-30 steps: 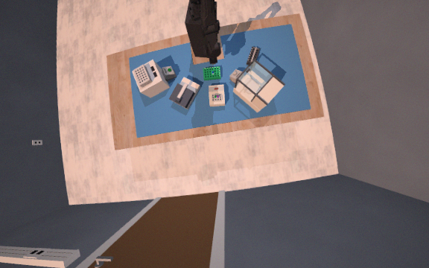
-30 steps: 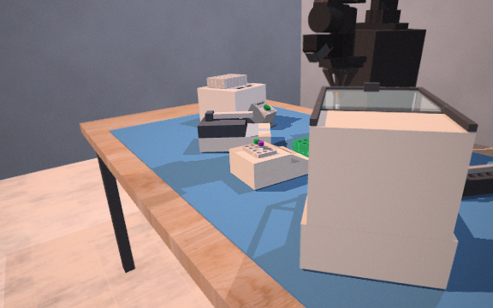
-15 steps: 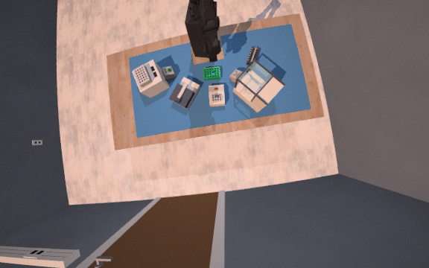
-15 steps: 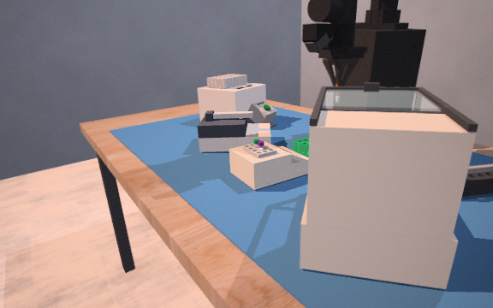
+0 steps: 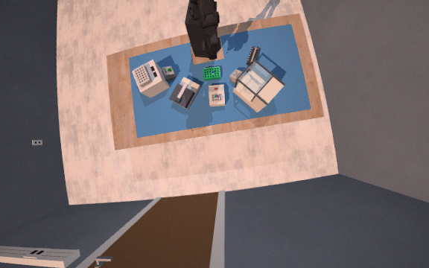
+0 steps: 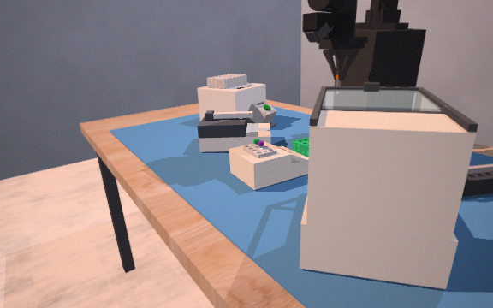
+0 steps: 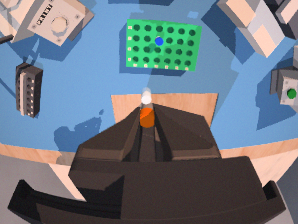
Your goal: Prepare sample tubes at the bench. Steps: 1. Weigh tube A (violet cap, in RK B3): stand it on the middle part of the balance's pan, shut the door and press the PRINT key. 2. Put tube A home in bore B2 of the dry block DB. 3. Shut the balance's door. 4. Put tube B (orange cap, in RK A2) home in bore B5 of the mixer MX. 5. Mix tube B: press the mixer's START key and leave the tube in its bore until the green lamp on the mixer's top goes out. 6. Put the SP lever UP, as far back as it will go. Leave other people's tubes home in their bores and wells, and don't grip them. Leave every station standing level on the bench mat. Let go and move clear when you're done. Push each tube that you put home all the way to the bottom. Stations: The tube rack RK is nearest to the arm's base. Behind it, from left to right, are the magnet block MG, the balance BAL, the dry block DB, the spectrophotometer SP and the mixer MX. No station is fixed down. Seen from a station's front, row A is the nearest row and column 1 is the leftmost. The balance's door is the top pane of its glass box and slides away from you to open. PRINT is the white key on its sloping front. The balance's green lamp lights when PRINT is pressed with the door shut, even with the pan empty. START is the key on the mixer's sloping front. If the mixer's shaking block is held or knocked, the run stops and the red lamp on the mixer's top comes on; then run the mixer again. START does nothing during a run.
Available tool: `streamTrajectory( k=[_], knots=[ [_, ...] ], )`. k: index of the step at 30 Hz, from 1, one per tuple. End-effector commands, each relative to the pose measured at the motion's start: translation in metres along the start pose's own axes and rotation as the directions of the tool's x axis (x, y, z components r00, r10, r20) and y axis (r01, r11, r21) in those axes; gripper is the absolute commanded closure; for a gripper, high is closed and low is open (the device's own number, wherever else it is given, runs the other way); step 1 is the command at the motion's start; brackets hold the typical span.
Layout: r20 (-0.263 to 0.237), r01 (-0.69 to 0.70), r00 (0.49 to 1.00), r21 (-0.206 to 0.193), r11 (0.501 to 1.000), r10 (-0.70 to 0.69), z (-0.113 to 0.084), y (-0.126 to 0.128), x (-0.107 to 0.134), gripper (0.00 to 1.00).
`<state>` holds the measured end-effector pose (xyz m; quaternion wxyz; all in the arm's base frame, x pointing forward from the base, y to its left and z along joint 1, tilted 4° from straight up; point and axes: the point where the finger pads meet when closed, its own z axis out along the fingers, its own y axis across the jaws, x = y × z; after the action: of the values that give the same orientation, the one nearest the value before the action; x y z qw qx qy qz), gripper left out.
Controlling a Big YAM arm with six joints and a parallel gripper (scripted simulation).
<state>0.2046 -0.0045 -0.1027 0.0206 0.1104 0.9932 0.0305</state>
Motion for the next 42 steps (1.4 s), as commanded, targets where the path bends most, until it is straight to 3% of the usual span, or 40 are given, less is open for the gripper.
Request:
streamTrajectory(
  k=[1, 9, 20, 28, 33, 36, 42],
  knots=[
    [-0.001, 0.001, 1.0, -0.002, 1.0, -0.001, -0.009, -0.003, 0.0, 0.91],
    [0.024, 0.002, 1.0, -0.005, 1.0, -0.002, -0.026, 0.0, -0.015, 0.91],
    [0.028, 0.003, 1.0, -0.006, 1.0, -0.002, -0.042, 0.0, -0.017, 0.91],
    [0.009, 0.002, 1.0, -0.002, 1.0, -0.002, -0.036, 0.001, -0.007, 0.91],
    [-0.001, -0.09, 0.996, -0.002, 0.996, 0.09, -0.031, -0.037, 0.003, 0.91],
    [0.032, -0.145, 0.989, -0.001, 0.989, 0.145, -0.036, -0.065, -0.017, 0.91],
    [0.016, -0.26, 0.965, 0.001, 0.966, 0.26, -0.036, -0.118, -0.012, 0.91]
  ],
)
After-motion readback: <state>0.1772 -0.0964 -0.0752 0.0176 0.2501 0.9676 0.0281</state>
